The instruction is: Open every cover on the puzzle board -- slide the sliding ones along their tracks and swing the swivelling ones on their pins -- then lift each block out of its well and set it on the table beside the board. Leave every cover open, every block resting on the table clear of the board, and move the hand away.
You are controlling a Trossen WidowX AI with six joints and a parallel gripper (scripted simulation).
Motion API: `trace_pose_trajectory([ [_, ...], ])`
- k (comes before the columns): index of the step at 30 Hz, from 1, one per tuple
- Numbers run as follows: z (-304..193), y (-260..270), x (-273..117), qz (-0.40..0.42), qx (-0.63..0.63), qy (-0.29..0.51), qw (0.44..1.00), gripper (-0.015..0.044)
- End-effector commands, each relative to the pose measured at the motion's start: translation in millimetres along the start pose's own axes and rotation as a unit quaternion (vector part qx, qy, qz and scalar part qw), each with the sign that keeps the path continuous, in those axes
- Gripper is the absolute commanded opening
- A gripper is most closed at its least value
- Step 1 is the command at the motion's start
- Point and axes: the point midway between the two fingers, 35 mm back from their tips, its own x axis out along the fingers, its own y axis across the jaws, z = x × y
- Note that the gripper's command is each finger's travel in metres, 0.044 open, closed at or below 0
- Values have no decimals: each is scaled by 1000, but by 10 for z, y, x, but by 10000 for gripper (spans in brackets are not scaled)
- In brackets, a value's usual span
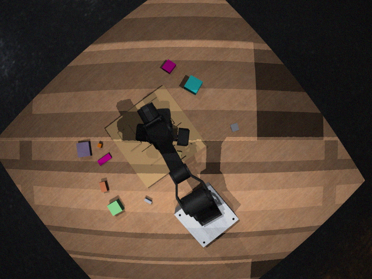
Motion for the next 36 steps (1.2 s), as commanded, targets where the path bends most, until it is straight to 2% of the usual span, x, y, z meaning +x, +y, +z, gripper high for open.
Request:
trace_pose_trajectory([
  [1, -48, 282, -45, 0, -332, -4, 943, 0],
  [4, -90, 412, -57, 0, -486, -5, 874, 0],
  [8, -156, 584, -72, -1, -667, -5, 745, 0],
  [17, -286, 856, -96, -1, -871, -6, 491, 0],
  [27, -449, 1126, -121, -3, -989, -7, 151, 0],
  [36, -607, 1342, -142, -5, -985, -7, -170, 0],
])
